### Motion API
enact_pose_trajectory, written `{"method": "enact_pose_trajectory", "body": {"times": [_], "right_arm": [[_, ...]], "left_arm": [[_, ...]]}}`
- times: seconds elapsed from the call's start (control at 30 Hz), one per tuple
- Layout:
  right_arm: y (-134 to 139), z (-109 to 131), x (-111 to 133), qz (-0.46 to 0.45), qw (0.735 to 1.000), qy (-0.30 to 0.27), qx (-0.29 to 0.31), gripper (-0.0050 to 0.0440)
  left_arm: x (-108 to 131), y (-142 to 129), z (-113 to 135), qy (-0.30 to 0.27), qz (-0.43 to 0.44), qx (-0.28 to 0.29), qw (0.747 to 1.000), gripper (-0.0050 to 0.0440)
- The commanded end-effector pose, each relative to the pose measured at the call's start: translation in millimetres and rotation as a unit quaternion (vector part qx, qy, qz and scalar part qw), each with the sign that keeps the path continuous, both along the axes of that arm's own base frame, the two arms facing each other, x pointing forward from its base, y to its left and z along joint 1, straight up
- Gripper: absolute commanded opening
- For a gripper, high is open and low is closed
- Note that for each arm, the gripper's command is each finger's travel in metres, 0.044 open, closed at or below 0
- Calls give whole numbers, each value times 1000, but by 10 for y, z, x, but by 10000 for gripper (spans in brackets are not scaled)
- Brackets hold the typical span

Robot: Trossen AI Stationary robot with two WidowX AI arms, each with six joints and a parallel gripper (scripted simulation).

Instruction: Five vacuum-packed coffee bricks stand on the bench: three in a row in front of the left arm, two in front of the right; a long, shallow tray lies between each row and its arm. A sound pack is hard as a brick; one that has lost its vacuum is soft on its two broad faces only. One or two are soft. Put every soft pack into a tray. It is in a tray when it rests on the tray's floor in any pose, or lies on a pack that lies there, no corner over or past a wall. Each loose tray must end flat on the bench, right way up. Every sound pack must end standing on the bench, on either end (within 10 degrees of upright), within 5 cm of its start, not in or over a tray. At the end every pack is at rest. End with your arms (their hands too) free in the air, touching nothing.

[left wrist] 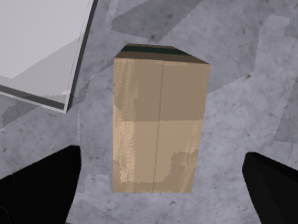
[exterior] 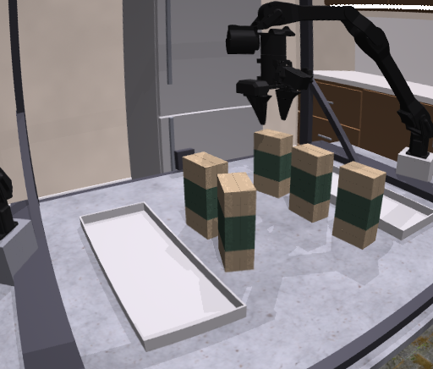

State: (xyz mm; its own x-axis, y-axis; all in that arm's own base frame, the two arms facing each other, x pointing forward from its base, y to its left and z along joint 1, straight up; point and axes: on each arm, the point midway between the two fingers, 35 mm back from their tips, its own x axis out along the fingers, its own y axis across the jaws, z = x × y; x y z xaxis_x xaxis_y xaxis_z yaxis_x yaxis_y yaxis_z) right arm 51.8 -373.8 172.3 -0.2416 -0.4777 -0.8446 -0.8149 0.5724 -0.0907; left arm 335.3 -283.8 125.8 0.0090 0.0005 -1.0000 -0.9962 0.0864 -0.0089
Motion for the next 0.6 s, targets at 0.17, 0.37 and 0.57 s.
{"method": "enact_pose_trajectory", "body": {"times": [0.17,0.37,0.57], "right_arm": [[41,22,613,65,997,-33,16,358],[124,-2,972,65,997,-34,17,358],[283,-29,1357,113,991,-53,40,358]], "left_arm": [[-1,-14,99,-7,3,-10,1000,354],[-1,-14,99,-7,3,-10,1000,354],[-1,-14,99,-7,3,-10,1000,354]]}}
